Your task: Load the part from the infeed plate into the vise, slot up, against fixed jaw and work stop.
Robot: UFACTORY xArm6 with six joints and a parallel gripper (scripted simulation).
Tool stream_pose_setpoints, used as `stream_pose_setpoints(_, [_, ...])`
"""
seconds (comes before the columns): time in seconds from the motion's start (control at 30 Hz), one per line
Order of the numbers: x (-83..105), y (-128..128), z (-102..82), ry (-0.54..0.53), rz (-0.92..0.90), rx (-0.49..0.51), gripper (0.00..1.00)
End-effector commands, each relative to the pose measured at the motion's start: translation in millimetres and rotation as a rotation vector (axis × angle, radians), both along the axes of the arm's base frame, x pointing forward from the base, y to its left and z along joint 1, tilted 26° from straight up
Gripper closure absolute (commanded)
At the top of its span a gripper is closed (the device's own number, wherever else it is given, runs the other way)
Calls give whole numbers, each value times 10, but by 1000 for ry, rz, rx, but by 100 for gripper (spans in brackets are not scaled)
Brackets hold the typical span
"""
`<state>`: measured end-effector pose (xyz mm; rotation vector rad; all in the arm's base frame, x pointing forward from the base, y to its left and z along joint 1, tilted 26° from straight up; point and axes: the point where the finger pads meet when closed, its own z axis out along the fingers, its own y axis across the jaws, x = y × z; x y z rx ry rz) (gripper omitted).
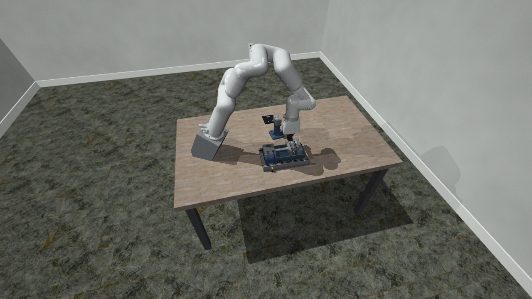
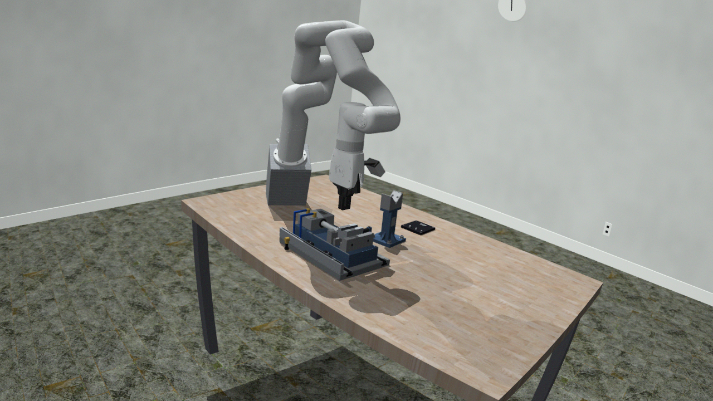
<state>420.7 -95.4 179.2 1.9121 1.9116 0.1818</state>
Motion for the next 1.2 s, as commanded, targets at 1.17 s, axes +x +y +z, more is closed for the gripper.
stream_pose_setpoints(1.17, [167,-96,-348,-4,0,0,100])
